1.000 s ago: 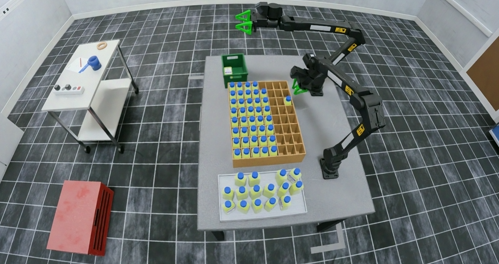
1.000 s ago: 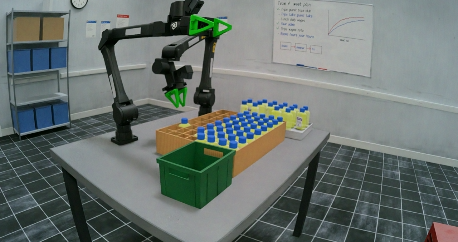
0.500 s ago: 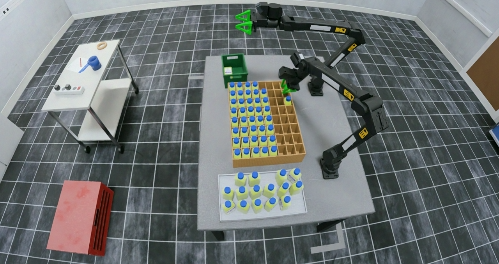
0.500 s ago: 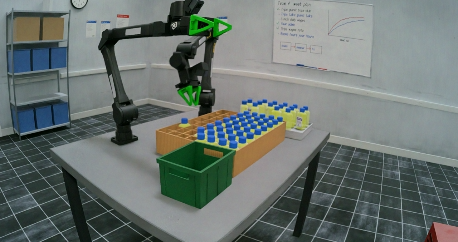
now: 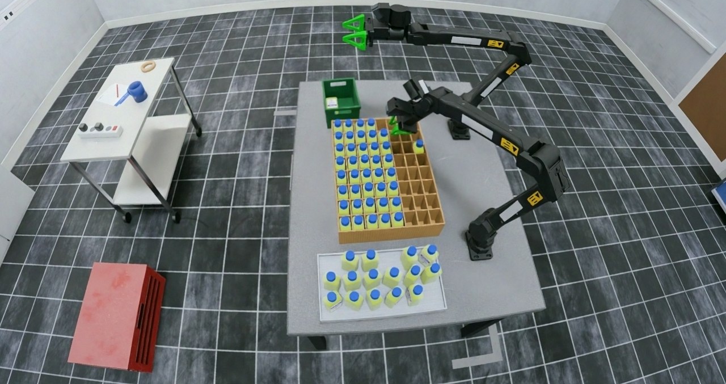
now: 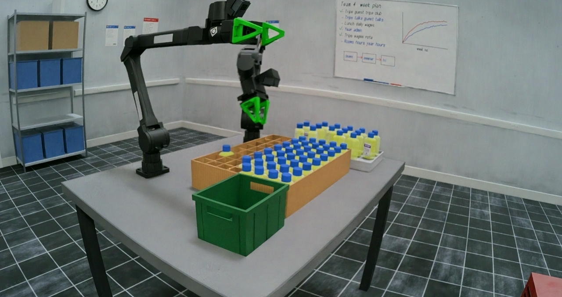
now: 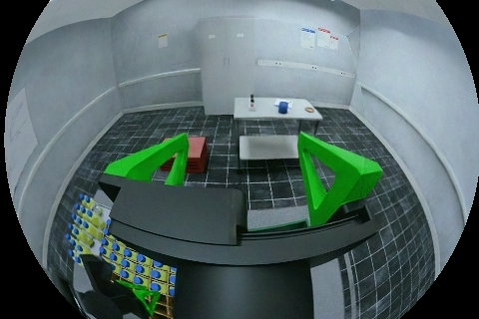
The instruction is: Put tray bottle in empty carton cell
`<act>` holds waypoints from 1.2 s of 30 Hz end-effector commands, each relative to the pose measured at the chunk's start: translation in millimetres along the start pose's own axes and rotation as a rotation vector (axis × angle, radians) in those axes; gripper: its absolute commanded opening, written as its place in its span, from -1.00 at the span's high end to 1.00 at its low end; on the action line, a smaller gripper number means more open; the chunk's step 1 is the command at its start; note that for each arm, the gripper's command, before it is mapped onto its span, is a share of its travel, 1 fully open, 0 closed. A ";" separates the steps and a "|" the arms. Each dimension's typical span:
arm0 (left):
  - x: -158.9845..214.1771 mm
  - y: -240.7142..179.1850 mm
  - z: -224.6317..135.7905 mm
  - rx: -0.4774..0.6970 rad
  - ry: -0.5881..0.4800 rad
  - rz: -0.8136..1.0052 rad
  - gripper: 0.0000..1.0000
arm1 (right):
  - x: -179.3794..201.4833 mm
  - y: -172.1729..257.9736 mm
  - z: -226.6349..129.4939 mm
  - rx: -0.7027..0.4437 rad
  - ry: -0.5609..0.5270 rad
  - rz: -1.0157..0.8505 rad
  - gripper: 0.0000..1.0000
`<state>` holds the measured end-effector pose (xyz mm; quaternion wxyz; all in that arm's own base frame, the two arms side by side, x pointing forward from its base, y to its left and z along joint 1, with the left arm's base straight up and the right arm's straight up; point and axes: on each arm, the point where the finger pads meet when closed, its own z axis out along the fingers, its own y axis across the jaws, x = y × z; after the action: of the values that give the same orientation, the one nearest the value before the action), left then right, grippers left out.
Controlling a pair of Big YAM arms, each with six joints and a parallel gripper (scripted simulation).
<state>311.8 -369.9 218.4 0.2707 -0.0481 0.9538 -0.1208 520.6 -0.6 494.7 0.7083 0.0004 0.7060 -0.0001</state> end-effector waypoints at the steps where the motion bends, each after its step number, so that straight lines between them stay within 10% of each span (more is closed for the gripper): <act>1: -78.5 -14.4 -33.3 0.140 -0.121 -0.004 0.16 | -47.7 -2.7 5.5 0.004 -0.081 -0.002 -1.00; 28: -218.7 86.0 -36.2 0.162 -0.407 0.046 0.16 | -47.7 -2.7 5.5 0.004 -0.081 -0.002 -1.00; 36: -294.1 114.8 -105.1 0.183 -0.632 0.077 0.16 | -47.7 -2.7 5.5 0.004 -0.081 -0.002 -1.00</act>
<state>484.0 -222.7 335.1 0.4701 -0.0454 0.8659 -0.1648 520.6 -0.6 494.7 0.7083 0.0004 0.7060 -0.0001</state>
